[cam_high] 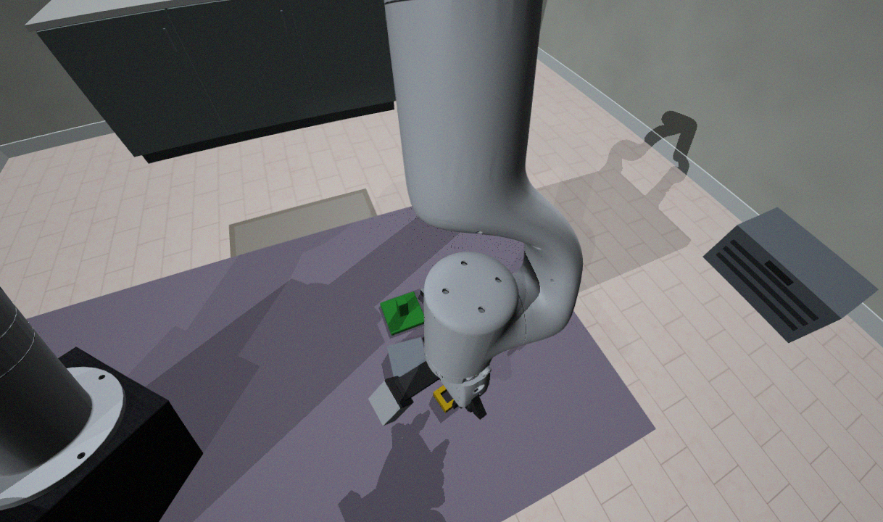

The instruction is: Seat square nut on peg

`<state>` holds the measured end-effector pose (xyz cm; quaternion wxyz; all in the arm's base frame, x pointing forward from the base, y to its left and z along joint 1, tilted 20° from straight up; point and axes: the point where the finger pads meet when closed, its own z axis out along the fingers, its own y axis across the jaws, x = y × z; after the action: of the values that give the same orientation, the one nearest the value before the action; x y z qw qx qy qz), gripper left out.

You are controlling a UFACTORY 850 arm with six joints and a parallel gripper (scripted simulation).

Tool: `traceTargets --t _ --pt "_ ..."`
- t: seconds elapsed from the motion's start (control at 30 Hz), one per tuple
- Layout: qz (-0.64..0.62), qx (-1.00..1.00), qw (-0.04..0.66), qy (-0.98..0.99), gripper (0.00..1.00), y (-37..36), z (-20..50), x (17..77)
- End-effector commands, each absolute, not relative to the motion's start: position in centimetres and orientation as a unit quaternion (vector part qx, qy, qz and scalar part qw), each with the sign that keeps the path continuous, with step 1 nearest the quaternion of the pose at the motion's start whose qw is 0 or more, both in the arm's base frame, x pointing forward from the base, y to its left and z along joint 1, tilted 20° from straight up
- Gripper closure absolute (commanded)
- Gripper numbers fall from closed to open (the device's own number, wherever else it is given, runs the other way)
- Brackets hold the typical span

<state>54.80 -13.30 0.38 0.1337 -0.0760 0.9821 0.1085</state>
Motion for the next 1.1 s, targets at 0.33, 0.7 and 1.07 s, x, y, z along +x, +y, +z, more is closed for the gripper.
traceTargets --t 0.33,0.7,1.07 --pt "0.109 -0.076 0.135 0.982 0.40 -12.8 -2.0 55.7" --pt "0.109 -0.076 0.134 0.982 0.40 -12.1 -4.9 56.5" --pt "0.108 -0.076 0.134 0.982 0.40 -11.7 -6.4 56.8"
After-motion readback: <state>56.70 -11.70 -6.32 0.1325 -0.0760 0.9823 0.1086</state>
